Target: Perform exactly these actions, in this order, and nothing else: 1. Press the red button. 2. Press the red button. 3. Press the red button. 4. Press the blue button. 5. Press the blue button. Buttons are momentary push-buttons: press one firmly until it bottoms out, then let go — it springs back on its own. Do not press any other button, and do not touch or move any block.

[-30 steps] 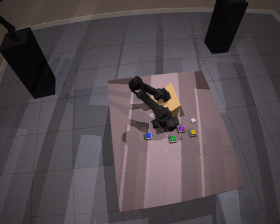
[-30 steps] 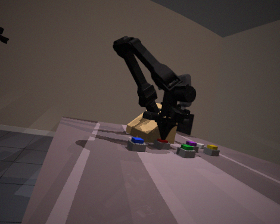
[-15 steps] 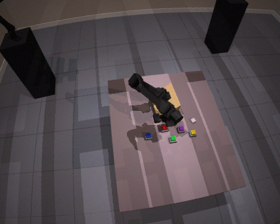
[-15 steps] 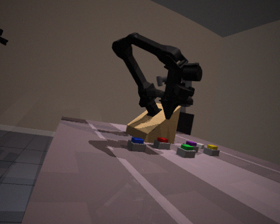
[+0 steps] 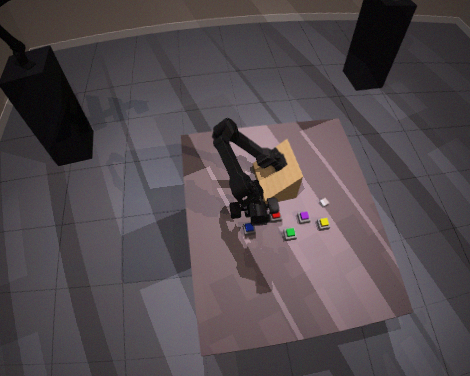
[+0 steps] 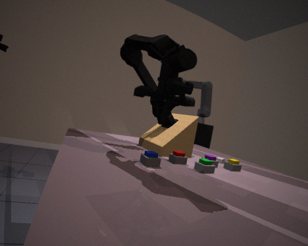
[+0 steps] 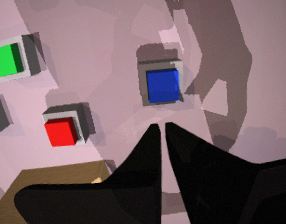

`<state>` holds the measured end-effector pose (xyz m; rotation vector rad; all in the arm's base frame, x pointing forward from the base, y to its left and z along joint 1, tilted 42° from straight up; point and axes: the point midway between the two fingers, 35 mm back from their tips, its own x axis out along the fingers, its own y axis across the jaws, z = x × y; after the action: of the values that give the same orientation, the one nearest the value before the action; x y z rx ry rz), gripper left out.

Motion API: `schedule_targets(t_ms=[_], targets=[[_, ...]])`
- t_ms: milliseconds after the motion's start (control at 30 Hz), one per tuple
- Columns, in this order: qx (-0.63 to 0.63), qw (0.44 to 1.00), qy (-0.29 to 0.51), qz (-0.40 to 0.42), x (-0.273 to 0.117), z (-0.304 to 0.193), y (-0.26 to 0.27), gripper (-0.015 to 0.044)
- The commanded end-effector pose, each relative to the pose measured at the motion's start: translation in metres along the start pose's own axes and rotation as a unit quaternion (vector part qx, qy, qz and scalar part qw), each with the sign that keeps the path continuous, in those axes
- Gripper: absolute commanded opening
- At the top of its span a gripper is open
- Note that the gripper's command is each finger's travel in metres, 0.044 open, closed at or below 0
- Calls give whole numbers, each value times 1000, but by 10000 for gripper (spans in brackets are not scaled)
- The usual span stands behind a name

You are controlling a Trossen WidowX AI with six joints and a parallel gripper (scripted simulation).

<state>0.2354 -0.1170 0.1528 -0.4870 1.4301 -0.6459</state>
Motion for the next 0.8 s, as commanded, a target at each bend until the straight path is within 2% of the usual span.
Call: schedule_targets(t_ms=[0,100,233,767], targets=[[-10,1000,2,-4,0,0,-14,20],[-10,1000,2,-4,10,1,-14,20],[-10,1000,2,-6,59,0,-15,20],[-10,1000,2,-6,78,0,-15,20]])
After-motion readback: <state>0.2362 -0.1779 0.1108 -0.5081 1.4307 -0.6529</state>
